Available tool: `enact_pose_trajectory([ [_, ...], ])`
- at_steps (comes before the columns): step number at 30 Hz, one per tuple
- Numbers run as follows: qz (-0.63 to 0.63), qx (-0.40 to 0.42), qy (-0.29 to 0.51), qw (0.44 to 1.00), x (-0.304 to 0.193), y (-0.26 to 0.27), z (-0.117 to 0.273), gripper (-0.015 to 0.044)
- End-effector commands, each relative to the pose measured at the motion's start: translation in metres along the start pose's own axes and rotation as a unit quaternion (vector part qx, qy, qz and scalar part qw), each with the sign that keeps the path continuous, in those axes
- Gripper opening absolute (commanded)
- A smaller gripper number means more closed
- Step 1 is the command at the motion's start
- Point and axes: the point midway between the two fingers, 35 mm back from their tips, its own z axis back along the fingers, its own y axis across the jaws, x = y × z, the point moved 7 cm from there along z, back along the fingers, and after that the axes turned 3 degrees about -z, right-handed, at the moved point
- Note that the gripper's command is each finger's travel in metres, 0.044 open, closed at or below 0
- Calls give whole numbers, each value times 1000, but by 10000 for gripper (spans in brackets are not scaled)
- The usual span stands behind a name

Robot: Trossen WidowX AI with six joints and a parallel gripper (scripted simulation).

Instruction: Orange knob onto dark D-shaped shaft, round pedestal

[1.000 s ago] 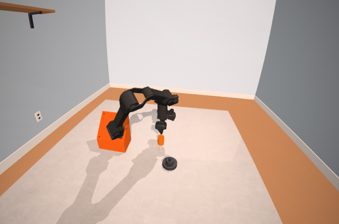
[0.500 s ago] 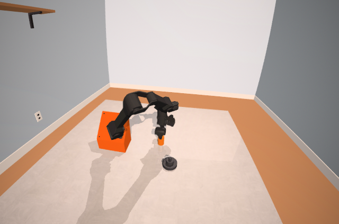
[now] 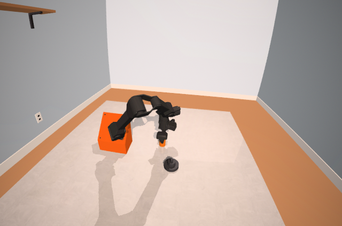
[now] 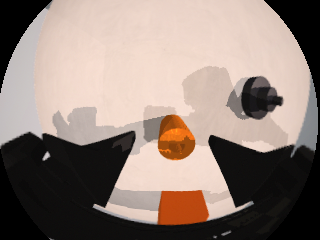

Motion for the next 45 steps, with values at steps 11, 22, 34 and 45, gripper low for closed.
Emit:
enact_pose_trajectory([
  [11,6,-4,2,1000,-3,-2,-23,440],
  [22,5,-6,2,1000,-4,-3,-40,440],
  [34,5,-6,2,1000,-5,-3,-41,197],
  [45,6,-4,2,1000,-2,-1,-32,45],
])
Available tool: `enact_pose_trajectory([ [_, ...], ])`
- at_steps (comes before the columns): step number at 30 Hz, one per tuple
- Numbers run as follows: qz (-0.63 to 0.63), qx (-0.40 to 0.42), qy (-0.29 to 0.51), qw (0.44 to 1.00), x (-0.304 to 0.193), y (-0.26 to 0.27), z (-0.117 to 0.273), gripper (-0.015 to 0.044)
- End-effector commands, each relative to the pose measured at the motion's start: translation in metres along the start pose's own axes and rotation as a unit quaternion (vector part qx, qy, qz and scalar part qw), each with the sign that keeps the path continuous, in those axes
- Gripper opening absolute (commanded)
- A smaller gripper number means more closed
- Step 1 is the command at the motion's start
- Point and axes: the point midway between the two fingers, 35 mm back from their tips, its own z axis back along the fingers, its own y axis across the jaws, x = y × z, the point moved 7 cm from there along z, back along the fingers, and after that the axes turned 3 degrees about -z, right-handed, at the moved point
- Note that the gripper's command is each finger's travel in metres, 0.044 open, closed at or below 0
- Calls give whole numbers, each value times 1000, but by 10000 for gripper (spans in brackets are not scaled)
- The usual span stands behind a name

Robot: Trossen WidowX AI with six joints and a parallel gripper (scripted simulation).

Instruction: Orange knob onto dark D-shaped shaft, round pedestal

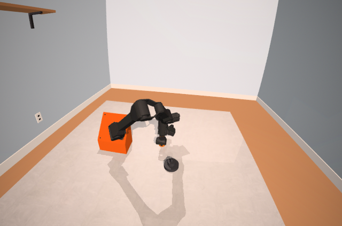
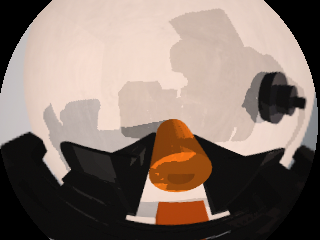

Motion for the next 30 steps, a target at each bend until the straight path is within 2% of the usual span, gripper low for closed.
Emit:
enact_pose_trajectory([
  [1,-1,4,-4,1000,4,3,15,19],
  [2,-1,5,-4,1000,5,4,22,0],
  [17,-1,5,-3,1000,3,4,134,0],
  [30,-2,9,-2,1000,13,-10,136,0],
])
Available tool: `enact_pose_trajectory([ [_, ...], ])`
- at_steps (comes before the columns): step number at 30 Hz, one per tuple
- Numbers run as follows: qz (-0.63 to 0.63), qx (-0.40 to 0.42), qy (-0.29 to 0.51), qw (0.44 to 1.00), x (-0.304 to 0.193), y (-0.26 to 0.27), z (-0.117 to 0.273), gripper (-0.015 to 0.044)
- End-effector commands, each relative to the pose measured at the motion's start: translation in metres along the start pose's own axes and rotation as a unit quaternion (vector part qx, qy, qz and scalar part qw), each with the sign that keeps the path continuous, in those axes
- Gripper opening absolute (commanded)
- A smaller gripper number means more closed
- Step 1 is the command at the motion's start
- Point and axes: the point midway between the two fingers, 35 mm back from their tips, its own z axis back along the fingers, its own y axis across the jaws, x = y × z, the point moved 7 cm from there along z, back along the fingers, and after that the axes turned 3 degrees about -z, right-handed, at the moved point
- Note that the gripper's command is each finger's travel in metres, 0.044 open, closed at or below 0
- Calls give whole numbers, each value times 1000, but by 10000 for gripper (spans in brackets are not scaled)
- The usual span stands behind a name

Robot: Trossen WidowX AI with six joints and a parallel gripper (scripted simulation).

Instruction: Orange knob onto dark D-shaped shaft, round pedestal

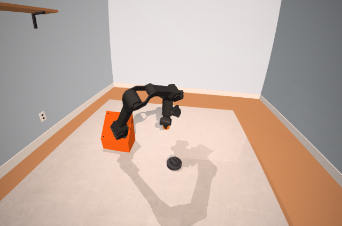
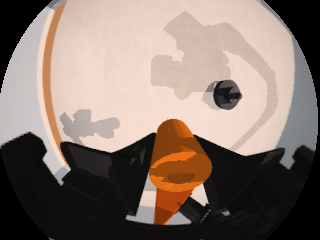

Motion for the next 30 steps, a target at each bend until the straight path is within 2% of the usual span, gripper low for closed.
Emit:
enact_pose_trajectory([
  [1,-3,7,-6,1000,8,-8,2,0],
  [30,-2,20,-7,1000,49,-78,-17,0],
])
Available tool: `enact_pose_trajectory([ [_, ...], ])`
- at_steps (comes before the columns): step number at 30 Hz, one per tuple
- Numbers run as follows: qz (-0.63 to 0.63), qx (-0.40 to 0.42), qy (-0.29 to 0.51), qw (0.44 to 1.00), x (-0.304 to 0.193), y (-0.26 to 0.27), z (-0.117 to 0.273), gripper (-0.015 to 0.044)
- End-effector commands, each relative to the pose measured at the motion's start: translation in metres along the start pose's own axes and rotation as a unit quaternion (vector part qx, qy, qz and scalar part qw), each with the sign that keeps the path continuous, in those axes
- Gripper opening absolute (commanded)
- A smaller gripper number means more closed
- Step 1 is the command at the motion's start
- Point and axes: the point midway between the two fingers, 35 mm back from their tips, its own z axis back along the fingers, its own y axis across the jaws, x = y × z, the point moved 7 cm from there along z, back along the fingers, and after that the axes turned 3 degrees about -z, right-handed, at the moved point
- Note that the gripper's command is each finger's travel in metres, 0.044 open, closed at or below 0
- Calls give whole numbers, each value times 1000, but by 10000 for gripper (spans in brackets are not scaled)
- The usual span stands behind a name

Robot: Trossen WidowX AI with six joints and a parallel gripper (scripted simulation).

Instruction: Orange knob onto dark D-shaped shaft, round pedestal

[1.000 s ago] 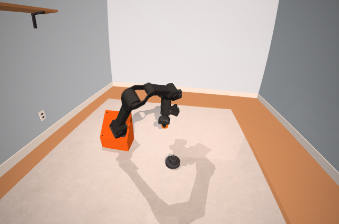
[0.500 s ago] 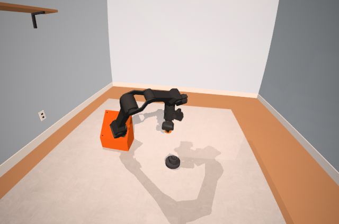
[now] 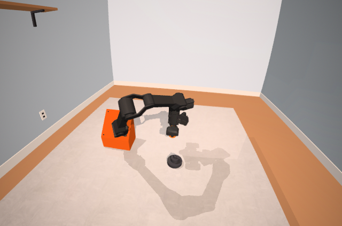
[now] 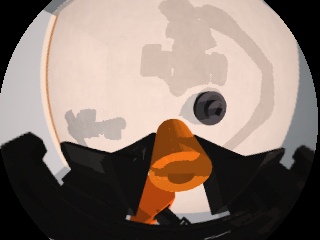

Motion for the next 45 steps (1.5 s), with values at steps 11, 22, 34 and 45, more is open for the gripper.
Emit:
enact_pose_trajectory([
  [11,2,-4,-7,1000,15,-36,-8,0],
  [22,-2,-11,-6,1000,22,-65,-17,0],
  [34,0,-22,-6,1000,28,-94,-25,0],
  [45,1,-23,-6,1000,28,-96,-47,0],
])
